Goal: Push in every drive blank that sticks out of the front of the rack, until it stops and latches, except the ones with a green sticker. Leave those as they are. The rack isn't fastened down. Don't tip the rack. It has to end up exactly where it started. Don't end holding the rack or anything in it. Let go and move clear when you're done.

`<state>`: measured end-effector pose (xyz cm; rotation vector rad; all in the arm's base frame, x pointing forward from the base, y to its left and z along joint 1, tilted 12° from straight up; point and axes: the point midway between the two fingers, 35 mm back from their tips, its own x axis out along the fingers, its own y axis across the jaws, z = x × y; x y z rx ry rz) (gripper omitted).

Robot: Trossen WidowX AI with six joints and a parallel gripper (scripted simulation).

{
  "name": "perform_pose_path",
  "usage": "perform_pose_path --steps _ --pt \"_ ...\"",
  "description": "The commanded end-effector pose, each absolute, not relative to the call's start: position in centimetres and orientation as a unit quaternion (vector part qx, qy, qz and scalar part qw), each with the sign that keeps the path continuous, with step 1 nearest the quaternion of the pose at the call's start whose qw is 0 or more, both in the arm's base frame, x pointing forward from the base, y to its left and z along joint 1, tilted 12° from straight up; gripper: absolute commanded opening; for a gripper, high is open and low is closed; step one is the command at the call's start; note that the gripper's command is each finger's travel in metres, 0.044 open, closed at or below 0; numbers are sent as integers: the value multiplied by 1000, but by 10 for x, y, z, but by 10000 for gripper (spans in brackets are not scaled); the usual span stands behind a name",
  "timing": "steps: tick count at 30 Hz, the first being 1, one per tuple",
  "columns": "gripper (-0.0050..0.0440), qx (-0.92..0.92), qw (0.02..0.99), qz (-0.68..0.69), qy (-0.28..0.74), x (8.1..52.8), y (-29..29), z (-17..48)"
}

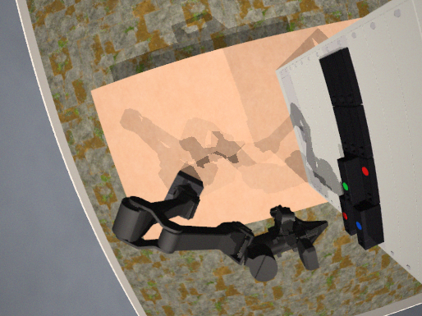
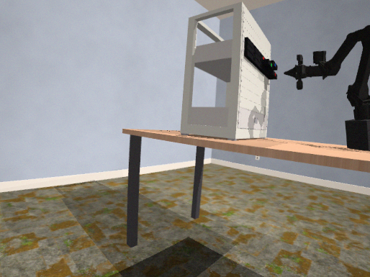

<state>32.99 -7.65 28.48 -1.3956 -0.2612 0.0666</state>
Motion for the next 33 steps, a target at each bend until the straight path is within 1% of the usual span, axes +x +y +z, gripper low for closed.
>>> perform_pose_path --steps 1,8,15,33 --pt "0 -643 755 27 -128 330 -80 286" --pt "0 -643 755 27 -128 333 -80 286" --pt "0 -643 755 27 -128 366 -73 292" --pt "0 -643 755 27 -128 368 -73 293"
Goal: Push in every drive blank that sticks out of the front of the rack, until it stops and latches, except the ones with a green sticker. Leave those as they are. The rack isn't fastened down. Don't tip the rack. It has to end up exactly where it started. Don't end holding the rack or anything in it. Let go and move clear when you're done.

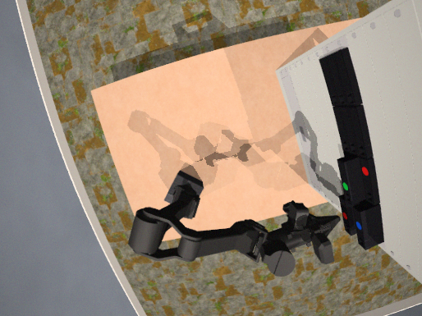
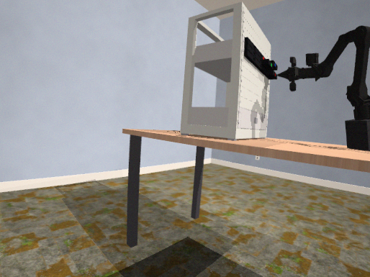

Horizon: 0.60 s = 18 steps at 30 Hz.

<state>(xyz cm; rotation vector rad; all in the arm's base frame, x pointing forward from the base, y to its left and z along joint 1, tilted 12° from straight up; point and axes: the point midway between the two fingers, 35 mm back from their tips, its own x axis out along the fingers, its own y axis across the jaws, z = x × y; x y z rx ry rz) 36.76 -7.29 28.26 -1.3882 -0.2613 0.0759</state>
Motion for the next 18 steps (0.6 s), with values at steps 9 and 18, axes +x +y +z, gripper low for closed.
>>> perform_pose_path --steps 9,18 --pt "0 -643 755 27 -128 372 -72 296" --pt "0 -643 755 27 -128 372 -72 296"
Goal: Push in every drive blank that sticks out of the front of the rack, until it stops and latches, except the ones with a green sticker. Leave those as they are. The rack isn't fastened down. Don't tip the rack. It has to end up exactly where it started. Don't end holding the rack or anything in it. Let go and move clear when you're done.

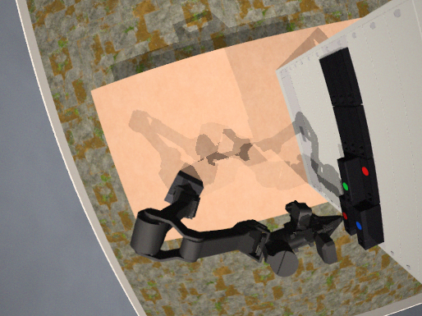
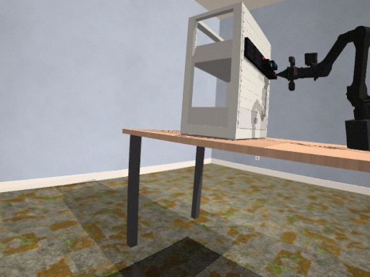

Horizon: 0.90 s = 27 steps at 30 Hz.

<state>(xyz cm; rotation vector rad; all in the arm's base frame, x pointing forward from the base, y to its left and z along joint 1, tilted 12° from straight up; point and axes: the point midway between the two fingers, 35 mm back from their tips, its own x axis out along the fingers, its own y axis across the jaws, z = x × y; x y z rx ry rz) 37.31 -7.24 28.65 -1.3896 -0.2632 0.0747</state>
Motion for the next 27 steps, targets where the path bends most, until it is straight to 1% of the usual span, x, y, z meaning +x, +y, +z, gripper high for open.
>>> perform_pose_path --steps 1,27 --pt "0 -643 755 27 -128 372 -72 296" --pt "0 -643 755 27 -128 390 -69 299"
